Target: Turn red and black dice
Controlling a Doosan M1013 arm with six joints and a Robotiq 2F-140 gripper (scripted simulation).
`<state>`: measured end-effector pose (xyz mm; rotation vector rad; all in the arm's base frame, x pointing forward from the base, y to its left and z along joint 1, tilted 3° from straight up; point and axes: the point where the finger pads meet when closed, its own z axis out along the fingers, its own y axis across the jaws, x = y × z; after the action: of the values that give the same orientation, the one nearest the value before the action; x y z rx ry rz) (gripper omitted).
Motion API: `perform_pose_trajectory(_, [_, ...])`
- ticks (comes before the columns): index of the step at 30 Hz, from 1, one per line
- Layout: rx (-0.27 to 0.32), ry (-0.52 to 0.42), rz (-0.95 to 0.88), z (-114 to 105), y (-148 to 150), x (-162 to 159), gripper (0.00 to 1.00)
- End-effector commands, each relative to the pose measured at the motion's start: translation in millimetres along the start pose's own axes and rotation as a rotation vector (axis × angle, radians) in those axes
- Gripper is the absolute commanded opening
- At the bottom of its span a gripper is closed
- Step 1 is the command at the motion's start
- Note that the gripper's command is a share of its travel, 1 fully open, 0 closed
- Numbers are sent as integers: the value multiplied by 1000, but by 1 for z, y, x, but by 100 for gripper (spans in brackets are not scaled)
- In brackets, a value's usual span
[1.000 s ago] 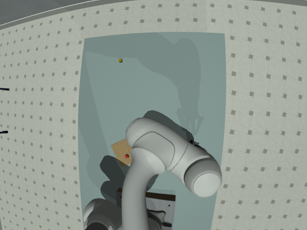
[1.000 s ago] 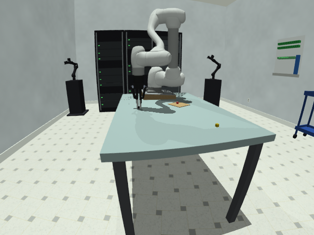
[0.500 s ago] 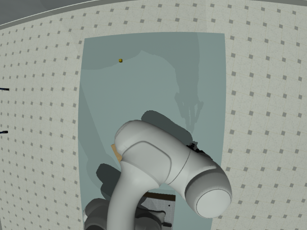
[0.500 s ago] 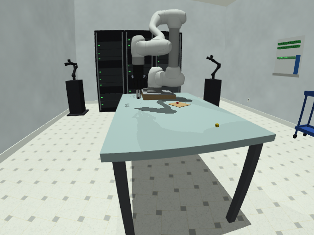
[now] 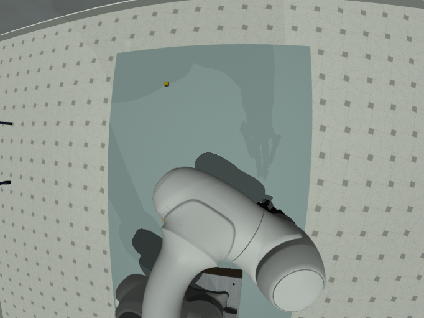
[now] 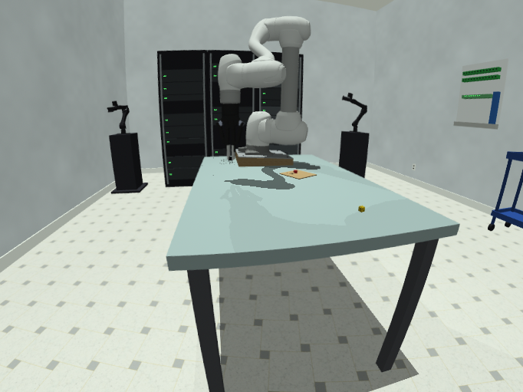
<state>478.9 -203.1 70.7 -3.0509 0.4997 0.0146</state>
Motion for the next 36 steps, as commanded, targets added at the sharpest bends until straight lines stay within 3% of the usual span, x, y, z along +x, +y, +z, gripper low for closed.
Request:
perform_pose_trajectory(1, [0, 0, 6, 0, 0, 0, 16])
perform_pose_trajectory(14, [0, 0, 340, 1, -1, 2, 16])
perform_pose_trajectory(16, [0, 0, 483, 1, -1, 3, 16])
perform_pose_trajectory(28, [0, 0, 916, 3, -1, 5, 16])
perform_pose_trajectory(31, [0, 0, 931, 3, -2, 6, 16])
perform_pose_trajectory(36, [0, 0, 1180, 3, -2, 7, 16])
